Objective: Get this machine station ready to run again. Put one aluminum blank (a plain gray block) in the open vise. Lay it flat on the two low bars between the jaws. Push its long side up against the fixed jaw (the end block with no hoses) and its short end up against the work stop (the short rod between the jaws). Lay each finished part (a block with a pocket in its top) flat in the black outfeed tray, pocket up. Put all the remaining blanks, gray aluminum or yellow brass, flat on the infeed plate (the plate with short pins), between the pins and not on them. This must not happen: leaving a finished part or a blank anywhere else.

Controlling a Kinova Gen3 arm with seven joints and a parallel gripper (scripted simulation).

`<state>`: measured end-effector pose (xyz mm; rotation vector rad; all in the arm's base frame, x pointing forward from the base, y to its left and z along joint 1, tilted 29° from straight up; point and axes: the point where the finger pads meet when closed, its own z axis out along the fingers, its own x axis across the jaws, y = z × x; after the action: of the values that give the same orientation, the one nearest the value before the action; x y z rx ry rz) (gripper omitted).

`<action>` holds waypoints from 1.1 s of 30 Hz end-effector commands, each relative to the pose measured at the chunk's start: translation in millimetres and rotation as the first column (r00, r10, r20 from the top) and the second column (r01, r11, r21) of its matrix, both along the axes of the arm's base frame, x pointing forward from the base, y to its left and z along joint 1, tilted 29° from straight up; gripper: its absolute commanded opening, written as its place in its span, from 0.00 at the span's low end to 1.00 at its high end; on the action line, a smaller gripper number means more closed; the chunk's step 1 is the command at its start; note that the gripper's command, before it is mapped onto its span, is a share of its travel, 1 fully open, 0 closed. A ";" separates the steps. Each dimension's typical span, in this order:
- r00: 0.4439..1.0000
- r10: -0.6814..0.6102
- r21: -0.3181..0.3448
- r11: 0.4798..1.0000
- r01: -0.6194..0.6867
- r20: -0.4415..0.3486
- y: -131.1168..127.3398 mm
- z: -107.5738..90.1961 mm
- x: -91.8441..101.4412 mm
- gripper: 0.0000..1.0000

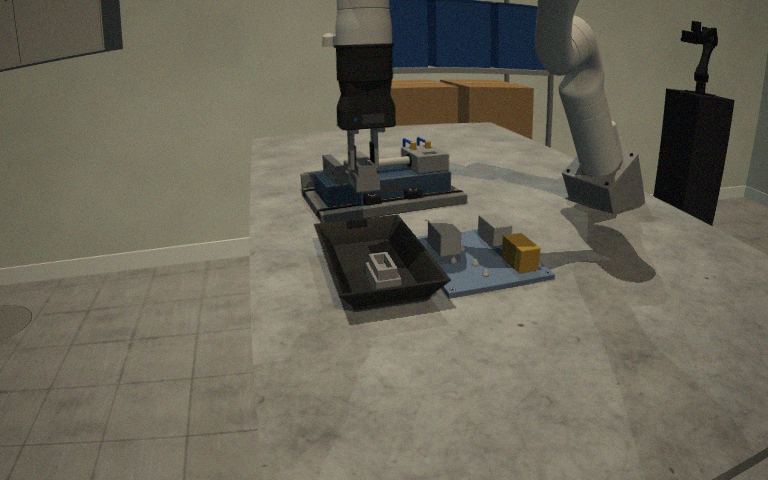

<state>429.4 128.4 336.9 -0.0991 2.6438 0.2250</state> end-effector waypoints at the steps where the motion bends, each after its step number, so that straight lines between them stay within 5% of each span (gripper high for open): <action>1: 1.000 -0.003 0.001 1.000 0.003 -0.001 -0.8 -1.8 1.1 0.00; 33: 1.000 -0.003 0.001 1.000 0.003 -0.001 7.9 -44.1 23.6 0.00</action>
<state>450.2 141.8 295.7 -0.1127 2.6418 0.2292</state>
